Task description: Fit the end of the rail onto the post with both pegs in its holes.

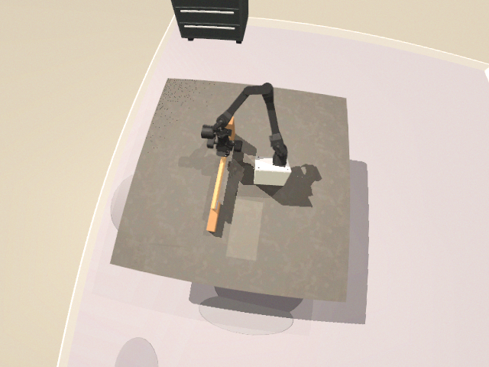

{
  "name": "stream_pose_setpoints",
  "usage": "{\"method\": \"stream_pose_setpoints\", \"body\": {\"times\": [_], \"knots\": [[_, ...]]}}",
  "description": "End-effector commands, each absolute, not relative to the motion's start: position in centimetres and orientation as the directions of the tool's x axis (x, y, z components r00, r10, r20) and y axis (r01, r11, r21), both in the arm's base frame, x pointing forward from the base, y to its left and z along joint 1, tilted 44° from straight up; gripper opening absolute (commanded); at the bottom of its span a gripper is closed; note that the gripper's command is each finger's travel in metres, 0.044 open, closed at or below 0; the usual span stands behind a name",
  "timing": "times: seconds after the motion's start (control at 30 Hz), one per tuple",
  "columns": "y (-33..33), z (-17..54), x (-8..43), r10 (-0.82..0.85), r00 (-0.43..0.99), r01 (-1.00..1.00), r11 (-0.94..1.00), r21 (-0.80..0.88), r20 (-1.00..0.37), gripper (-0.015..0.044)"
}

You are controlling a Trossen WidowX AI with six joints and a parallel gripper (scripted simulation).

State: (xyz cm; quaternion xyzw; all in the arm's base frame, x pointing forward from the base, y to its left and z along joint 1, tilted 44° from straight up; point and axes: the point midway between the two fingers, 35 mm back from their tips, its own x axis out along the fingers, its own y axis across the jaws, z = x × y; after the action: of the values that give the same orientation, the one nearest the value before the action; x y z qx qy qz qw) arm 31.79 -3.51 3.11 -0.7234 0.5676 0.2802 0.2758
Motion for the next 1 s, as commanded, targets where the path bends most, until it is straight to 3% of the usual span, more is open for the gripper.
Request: {"method": "stream_pose_setpoints", "body": {"times": [0.0, 0.97], "knots": [[-3.28, 3.21, 31.82, -0.666, 0.202, -0.975, -0.207, -0.083, -0.718, 0.0000], [-3.82, 3.53, 32.05, -0.666, 0.203, -0.975, -0.207, -0.083, -0.718, 0.0000]]}}
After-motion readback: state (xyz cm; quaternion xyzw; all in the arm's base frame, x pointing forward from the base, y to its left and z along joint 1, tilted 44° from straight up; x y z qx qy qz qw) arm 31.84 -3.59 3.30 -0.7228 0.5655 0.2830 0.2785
